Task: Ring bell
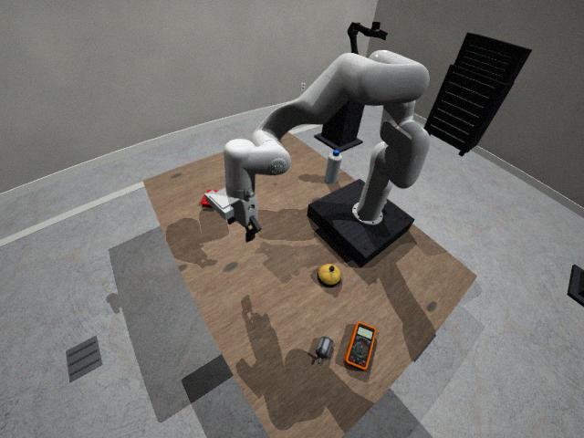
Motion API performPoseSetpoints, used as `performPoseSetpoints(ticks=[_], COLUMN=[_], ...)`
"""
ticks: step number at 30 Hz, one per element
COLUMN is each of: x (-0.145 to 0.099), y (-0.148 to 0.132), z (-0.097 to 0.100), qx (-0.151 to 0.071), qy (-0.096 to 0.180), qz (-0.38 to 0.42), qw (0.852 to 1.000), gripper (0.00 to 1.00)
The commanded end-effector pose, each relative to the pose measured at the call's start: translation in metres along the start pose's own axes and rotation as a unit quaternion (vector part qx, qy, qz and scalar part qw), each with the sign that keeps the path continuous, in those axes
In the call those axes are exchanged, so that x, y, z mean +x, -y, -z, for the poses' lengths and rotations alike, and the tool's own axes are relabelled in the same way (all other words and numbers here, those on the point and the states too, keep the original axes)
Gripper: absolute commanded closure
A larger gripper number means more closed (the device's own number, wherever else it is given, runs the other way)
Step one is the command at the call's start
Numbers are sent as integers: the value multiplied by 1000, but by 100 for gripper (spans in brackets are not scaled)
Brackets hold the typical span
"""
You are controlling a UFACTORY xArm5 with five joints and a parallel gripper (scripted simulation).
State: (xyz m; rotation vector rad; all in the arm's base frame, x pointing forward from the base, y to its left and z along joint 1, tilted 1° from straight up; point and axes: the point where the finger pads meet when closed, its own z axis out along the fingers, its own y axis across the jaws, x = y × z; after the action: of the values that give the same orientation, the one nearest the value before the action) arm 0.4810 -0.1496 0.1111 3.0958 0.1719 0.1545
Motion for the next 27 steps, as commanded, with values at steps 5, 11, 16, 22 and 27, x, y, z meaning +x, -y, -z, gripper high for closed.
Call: performPoseSetpoints(ticks=[5,11,16,22,27], x=[1,1,1,-8,-20], y=[-1,-1,-1,44,79], z=[2,2,2,6,8], qx=[-1,-1,-1,5,10], qy=[-2,-2,-2,3,8], qz=[0,0,0,17,32], qw=[1000,1000,1000,1000,999], gripper=[0,0,0,0,0])
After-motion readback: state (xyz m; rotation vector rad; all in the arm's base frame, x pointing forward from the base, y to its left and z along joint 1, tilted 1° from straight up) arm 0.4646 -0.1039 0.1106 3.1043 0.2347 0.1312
